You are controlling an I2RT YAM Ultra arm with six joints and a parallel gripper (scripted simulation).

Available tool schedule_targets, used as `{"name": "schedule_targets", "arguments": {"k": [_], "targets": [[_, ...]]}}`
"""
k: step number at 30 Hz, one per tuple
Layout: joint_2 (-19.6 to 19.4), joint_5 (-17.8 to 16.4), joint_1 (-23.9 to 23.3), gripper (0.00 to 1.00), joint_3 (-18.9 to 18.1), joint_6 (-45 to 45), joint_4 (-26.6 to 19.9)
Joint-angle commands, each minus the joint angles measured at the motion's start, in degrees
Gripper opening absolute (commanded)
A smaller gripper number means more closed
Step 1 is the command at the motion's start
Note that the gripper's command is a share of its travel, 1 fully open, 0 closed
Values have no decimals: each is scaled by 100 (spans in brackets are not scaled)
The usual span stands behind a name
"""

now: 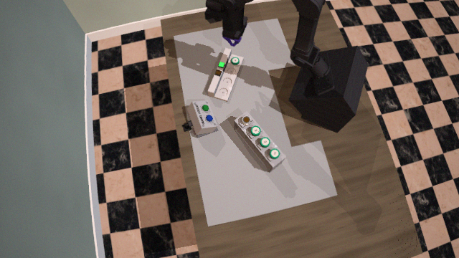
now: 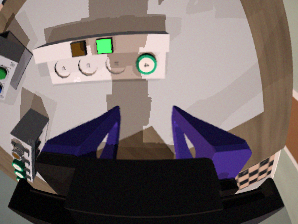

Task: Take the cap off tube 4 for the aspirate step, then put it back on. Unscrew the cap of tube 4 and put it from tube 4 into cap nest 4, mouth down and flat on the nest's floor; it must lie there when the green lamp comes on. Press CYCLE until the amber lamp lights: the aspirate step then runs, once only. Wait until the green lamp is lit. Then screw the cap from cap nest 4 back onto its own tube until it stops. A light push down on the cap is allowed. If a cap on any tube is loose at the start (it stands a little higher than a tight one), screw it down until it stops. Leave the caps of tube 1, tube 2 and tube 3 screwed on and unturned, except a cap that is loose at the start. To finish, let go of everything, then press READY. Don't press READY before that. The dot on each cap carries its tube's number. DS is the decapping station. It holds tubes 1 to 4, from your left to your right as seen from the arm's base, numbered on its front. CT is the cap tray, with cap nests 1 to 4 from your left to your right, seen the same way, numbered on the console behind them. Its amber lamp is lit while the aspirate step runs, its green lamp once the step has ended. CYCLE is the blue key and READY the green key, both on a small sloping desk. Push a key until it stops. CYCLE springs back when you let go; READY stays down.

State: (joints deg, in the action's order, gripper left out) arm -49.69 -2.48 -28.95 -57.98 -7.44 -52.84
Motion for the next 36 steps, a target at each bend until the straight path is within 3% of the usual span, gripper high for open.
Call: {"name": "schedule_targets", "arguments": {"k": [1, 24, 33, 36], "targets": [[36, -62, -1, 47, -21, -65, -23], [39, -125, -89, 47, 25, -127, 16], [-468, -69, -10, 47, 612, -72, 1111], [-536, -62, -1, 47, 667, -65, 1235]]}}
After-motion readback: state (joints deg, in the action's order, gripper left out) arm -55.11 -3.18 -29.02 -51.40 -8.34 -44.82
